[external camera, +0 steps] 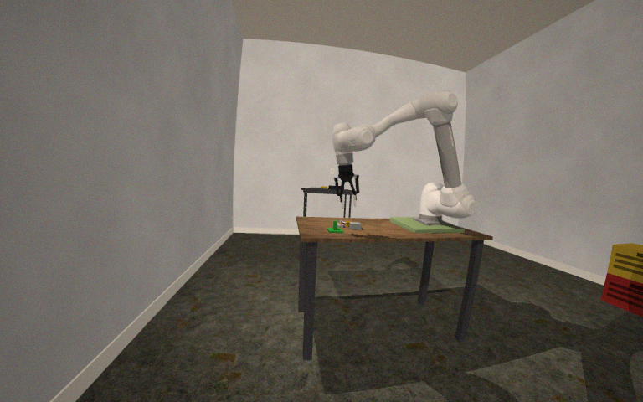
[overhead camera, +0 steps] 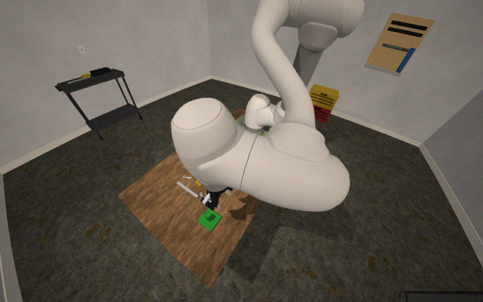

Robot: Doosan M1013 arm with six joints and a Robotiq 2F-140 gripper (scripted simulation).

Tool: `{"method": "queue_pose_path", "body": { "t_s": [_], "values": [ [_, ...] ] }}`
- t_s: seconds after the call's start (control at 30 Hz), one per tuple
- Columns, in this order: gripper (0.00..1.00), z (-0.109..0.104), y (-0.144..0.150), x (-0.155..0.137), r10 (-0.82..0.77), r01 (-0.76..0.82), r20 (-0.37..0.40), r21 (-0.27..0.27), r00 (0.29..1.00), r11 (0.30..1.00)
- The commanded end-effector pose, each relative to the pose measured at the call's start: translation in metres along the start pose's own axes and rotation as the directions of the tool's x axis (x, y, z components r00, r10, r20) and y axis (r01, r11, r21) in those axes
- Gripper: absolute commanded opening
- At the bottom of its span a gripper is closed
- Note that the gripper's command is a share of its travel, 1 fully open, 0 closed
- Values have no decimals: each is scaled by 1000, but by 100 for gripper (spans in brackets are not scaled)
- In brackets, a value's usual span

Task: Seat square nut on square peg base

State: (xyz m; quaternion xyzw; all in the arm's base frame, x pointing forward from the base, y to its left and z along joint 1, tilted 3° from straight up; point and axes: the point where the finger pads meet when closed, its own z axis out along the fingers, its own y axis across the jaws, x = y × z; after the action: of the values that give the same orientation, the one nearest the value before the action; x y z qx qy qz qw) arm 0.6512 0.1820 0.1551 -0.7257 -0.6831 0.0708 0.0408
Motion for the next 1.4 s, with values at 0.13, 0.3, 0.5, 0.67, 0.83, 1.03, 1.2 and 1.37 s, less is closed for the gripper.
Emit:
{"method": "queue_pose_path", "body": {
  "t_s": [0.13, 0.3, 0.5, 0.67, 0.83, 1.03, 1.2, 1.37],
  "values": [
    [40, 15, -1, -41, -282, 282, -25, -36, 959, 959],
    [40, 26, -4, -68, -451, 448, -23, -63, 892, 892],
    [40, 42, -11, -107, -676, 673, 2, -103, 737, 733],
    [40, 54, -18, -136, -816, 813, 38, -125, 577, 569],
    [40, 61, -23, -152, -875, 873, 63, -131, 481, 470],
    [40, 72, -32, -176, -944, 946, 106, -130, 312, 297],
    [40, 78, -38, -190, -968, 973, 132, -123, 212, 196],
    [40, 81, -40, -195, -975, 980, 142, -119, 174, 158]
  ]
}}
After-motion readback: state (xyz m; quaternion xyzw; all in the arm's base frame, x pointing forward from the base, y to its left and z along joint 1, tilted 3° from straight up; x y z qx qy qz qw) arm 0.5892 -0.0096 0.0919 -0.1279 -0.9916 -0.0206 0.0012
